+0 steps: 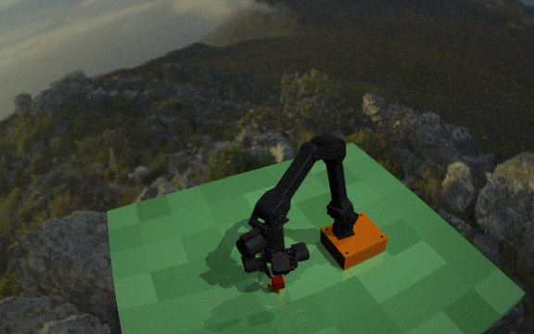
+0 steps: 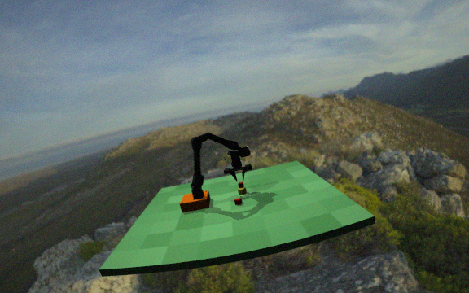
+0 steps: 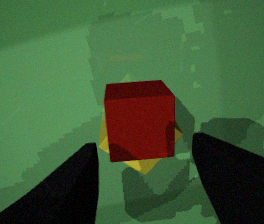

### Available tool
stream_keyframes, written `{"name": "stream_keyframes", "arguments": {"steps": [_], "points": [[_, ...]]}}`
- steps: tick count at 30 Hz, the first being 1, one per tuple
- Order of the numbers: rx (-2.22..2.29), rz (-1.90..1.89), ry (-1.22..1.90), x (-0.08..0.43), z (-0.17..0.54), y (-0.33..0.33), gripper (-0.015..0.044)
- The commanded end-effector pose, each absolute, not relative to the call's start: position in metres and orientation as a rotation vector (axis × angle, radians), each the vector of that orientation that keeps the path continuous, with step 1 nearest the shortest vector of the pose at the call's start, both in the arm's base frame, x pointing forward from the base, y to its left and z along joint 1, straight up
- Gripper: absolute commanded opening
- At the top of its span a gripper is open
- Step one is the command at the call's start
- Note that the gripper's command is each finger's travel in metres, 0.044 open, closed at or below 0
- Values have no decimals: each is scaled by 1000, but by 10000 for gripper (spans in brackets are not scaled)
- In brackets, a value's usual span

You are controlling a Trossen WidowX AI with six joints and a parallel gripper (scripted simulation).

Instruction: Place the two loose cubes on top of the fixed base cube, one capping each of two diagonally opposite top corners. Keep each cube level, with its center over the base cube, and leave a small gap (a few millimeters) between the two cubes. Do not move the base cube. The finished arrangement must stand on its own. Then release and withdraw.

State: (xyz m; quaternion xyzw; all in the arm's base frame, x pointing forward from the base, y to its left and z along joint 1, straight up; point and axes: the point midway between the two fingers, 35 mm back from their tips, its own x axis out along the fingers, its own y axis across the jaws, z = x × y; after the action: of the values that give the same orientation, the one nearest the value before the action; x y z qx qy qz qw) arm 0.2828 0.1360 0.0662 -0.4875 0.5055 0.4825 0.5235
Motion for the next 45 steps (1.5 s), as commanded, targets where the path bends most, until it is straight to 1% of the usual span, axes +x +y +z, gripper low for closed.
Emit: {"name": "stream_keyframes", "arguments": {"steps": [1, 2, 3, 15, 27, 32, 39, 45], "points": [[-1165, 1153, 1211, 283, 66, 135, 231], [-1160, 1147, 1215, 284, 67, 131, 258], [-1150, 1137, 1221, 286, 69, 124, 265], [-1013, 989, 1303, 291, 87, 25, 265], [-875, 842, 1374, 264, 103, -63, 265], [-867, 834, 1378, 262, 102, -67, 265], [-867, 834, 1378, 264, 47, -68, 265], [-867, 834, 1378, 263, 38, -68, 265]]}}
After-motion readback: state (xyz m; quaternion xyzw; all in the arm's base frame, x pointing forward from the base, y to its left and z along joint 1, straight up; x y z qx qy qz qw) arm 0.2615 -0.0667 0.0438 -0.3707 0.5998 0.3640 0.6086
